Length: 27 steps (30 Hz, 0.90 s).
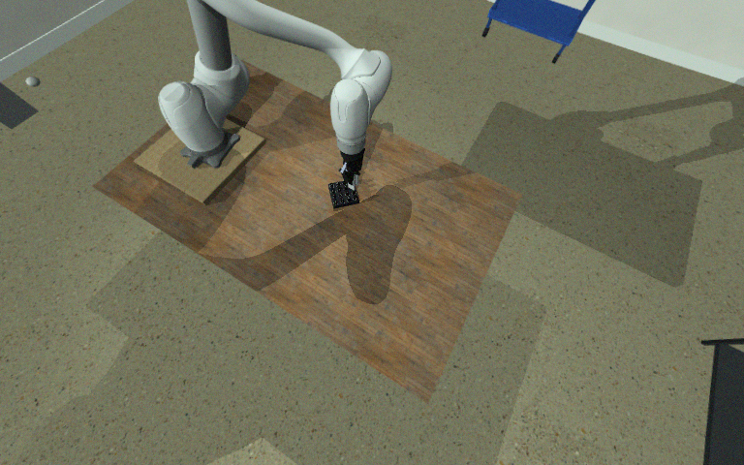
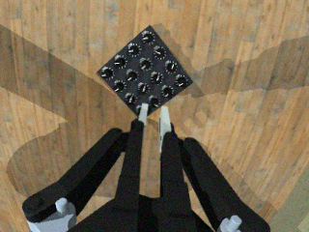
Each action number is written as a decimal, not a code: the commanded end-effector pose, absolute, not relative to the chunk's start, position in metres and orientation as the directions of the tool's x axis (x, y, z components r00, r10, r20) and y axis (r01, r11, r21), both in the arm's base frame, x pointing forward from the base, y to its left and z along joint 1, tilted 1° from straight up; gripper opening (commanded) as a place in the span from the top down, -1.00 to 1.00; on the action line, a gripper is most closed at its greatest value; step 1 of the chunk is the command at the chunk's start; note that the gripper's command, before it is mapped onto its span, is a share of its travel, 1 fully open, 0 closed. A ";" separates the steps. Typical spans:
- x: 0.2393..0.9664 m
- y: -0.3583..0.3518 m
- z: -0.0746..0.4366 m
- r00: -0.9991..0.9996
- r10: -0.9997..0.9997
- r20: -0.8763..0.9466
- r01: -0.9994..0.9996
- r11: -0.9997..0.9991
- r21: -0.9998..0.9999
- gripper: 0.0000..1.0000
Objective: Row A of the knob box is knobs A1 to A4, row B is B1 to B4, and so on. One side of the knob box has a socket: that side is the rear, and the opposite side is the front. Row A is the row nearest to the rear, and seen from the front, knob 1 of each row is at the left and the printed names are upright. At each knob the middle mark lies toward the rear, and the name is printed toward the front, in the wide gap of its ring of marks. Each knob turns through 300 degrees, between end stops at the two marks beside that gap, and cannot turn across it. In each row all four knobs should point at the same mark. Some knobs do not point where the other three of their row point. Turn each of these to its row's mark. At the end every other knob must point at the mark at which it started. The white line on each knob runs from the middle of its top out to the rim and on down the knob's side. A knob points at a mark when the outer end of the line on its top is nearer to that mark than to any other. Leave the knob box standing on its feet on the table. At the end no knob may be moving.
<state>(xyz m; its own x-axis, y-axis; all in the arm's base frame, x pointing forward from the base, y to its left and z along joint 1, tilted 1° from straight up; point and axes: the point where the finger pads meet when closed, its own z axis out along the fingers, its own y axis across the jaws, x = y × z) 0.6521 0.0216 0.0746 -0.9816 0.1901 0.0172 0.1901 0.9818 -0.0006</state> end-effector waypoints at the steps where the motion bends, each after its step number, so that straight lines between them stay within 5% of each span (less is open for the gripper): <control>1: 0.652 0.022 0.077 -0.999 0.035 0.018 0.035 0.999 0.013 0.77; 19: 0.652 0.022 0.084 -0.811 -0.585 0.007 -0.585 0.811 0.021 0.77; 27: 0.652 0.022 0.085 -0.781 -0.624 0.006 -0.624 0.781 0.021 0.77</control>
